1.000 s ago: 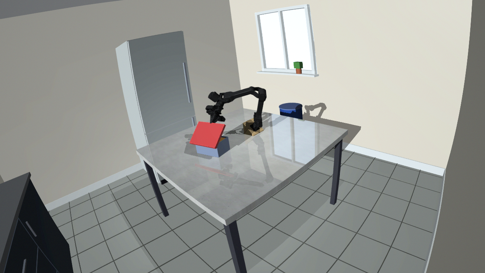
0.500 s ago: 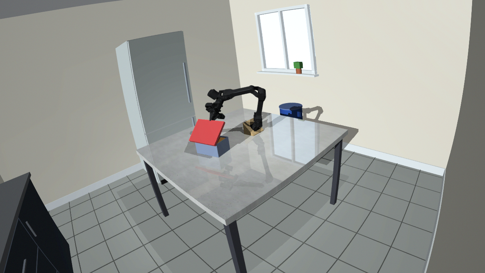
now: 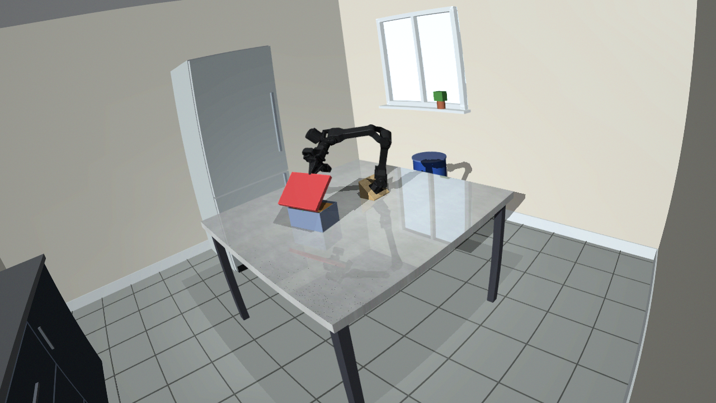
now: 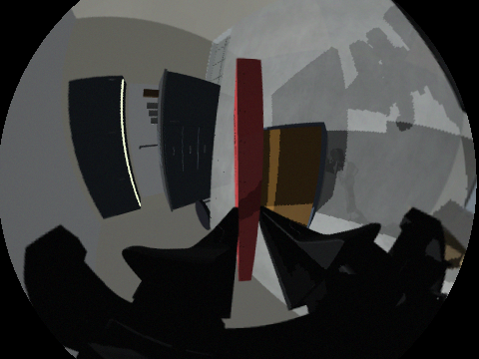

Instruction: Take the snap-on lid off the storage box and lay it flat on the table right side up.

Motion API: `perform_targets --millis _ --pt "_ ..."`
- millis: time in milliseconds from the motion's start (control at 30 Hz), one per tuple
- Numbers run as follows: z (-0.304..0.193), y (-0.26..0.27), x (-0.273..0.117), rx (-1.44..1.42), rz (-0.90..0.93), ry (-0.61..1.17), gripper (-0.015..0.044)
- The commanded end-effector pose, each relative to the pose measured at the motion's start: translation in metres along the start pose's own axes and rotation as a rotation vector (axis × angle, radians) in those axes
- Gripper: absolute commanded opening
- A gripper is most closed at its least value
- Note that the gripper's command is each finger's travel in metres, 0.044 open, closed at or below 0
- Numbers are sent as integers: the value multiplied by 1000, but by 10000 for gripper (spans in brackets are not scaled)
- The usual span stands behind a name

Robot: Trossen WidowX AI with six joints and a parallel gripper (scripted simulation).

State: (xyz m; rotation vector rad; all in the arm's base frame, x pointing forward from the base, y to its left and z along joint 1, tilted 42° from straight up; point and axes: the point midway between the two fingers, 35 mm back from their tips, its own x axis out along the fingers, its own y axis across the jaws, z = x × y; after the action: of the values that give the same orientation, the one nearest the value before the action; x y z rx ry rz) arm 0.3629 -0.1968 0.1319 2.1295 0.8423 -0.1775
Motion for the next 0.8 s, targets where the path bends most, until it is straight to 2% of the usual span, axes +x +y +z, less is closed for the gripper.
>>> perform_targets --millis 0,767 --pt "0 5 -4 -12 11 2 0" --pt "-46 -5 -4 -9 10 3 0"
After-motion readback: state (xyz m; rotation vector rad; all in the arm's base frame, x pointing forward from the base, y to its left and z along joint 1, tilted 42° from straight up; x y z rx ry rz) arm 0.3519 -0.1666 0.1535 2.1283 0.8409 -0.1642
